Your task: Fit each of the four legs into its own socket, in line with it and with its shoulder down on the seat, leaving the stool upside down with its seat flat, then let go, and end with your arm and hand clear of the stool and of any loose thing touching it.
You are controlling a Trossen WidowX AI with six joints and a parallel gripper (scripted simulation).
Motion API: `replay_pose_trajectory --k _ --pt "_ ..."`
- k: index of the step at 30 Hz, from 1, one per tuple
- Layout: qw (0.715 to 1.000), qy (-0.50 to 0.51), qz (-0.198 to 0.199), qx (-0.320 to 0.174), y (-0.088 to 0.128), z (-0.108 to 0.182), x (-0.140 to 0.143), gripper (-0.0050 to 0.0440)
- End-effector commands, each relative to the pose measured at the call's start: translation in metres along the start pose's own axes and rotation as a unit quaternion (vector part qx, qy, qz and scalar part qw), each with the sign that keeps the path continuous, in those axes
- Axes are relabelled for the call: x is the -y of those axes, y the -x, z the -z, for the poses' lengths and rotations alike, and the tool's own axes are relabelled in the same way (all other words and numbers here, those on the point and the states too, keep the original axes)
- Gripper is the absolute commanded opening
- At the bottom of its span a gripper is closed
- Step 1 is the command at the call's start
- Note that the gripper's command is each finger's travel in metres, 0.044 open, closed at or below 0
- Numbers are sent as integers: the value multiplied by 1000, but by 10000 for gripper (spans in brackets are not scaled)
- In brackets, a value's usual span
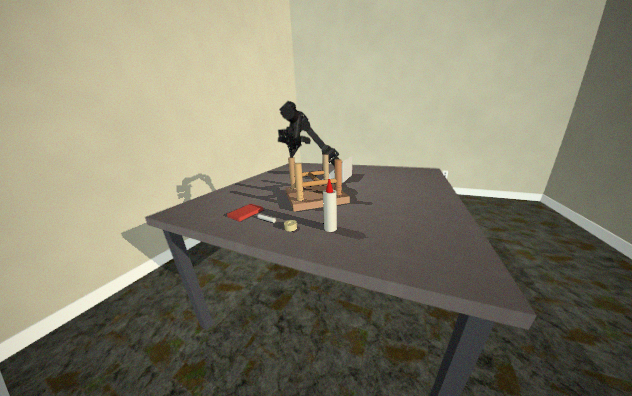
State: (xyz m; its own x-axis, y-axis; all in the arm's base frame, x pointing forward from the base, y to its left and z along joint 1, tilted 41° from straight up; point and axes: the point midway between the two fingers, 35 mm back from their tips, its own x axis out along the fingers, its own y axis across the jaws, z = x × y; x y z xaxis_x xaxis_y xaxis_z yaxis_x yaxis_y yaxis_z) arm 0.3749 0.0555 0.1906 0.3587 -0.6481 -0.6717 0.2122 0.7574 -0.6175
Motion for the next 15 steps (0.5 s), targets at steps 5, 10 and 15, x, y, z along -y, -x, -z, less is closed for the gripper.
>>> replay_pose_trajectory --k 5,10,15 --pt "1000 1 8 -15 -19 7 2 0" --pt "1000 1 8 -15 -22 8 2 0" --pt "1000 1 8 -15 -24 8 3 0"
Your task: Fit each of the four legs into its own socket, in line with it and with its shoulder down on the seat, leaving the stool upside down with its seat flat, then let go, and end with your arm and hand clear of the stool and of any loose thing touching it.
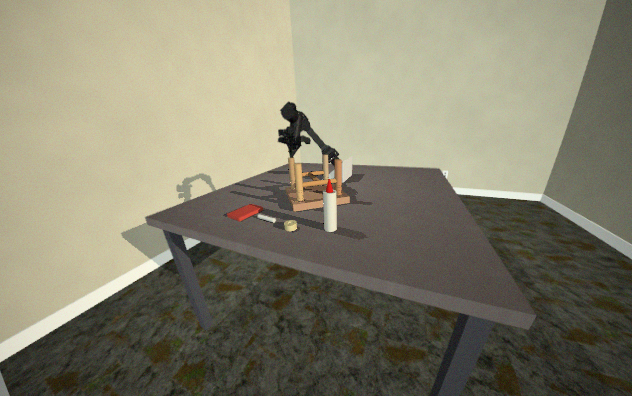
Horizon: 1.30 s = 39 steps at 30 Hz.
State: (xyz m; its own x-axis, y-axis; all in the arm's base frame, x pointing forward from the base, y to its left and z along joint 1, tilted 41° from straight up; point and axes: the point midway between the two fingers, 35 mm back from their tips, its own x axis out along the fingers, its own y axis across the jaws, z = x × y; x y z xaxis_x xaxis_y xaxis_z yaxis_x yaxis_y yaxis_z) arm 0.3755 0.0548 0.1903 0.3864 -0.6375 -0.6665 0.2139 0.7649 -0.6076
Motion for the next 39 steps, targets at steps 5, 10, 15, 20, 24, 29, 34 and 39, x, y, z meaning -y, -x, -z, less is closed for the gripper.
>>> replay_pose_trajectory --k 5,10,15,20,24,29,34,39 --pt "999 5 13 -29 -23 10 3 0" --pt "999 5 13 -29 -24 10 3 0" --pt "999 5 13 -29 -24 10 3 0" --pt "999 5 13 -29 -25 10 3 0" --pt "999 5 13 -29 -25 10 3 0" --pt "999 5 13 -29 -26 10 3 0" --pt "999 5 13 -29 -26 11 3 0" --pt "999 5 13 -29 -27 11 3 0"
